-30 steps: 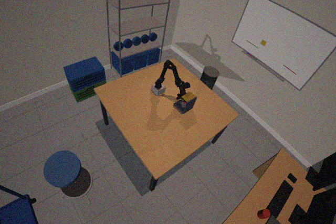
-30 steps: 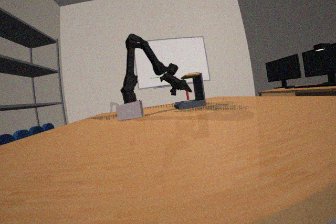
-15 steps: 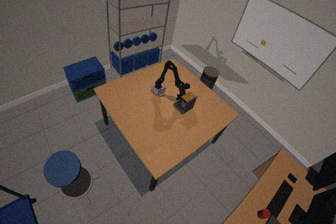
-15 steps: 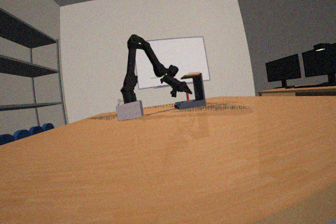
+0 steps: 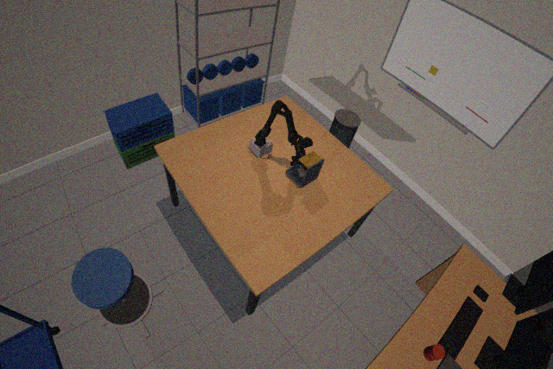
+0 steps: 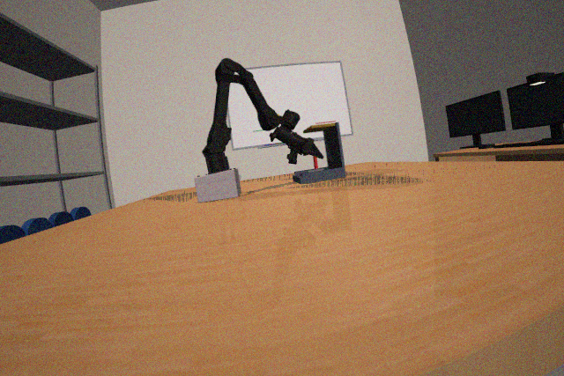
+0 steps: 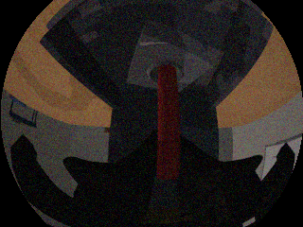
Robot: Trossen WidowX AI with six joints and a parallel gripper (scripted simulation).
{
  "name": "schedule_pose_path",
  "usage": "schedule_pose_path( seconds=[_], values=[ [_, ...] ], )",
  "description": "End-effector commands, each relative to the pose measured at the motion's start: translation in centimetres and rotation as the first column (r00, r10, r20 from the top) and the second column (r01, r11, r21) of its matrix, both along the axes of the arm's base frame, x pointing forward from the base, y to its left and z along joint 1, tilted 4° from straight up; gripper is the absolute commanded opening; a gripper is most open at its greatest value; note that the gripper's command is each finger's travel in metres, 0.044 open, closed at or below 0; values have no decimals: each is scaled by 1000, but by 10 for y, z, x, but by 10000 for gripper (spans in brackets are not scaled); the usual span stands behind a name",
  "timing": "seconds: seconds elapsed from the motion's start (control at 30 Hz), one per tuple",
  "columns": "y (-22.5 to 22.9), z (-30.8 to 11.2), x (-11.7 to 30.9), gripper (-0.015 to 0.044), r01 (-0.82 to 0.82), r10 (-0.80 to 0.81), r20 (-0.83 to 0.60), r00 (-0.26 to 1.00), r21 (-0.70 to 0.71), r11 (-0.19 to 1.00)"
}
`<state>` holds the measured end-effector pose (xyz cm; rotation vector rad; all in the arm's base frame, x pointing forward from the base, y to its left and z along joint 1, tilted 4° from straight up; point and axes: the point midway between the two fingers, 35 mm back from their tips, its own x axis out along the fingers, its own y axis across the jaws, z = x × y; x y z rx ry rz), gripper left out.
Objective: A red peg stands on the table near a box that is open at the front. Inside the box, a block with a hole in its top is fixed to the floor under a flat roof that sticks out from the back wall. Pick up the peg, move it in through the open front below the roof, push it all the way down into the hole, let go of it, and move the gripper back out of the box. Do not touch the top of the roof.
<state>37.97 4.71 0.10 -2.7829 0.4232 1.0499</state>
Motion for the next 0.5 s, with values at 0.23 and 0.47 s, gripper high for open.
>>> schedule_pose_path(
  seconds=[0.23, 0.47],
  values=[
    [-1, -11, -4, 0, -4, 4, -26, 1000, -7, 1000],
    [-1, -11, -4, 0, -4, 4, -26, 1000, -7, 1000]
  ],
)
